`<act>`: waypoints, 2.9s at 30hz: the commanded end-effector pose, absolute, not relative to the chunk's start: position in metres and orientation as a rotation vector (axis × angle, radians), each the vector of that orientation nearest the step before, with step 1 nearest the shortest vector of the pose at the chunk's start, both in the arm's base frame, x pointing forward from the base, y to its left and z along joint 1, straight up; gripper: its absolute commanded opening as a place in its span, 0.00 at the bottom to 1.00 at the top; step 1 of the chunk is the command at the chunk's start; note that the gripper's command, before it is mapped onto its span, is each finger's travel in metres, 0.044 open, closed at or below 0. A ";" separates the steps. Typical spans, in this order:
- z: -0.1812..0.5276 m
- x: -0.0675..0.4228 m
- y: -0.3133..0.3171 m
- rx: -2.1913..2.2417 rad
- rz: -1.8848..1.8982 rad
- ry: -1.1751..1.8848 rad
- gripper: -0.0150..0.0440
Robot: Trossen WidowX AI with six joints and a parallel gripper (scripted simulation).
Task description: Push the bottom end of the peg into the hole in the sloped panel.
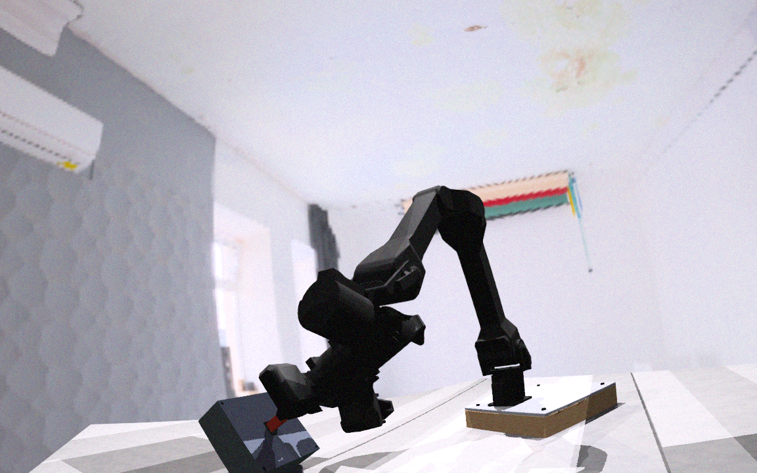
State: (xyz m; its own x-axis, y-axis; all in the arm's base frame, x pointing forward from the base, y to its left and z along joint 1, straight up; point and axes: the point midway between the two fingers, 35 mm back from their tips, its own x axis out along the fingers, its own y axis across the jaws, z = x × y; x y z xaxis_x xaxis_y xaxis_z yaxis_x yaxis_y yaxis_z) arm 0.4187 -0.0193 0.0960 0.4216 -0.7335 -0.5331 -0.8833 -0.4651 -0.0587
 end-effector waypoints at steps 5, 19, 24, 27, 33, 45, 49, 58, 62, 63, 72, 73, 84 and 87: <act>0.092 0.421 -0.023 -2.355 0.643 1.394 0.25; 0.088 0.422 -0.026 -2.356 0.643 1.394 0.25; 0.090 0.422 -0.026 -2.350 0.633 1.394 0.25; 0.090 0.422 -0.026 -2.350 0.633 1.394 0.25; 0.090 0.422 -0.026 -2.350 0.633 1.394 0.43; 0.092 0.421 -0.023 -2.350 0.635 1.393 0.97; 0.095 0.419 -0.018 -2.349 0.639 1.393 1.00; 0.101 0.414 -0.005 -2.346 0.648 1.391 1.00; 0.105 0.412 0.000 -2.346 0.652 1.391 1.00; 0.105 0.411 0.002 -2.346 0.653 1.391 1.00; 0.112 0.405 0.014 -2.346 0.660 1.391 1.00; 0.113 0.405 0.015 -2.346 0.660 1.391 1.00; 0.122 0.397 0.030 -2.348 0.665 1.391 1.00; 0.124 0.395 0.035 -2.350 0.666 1.392 1.00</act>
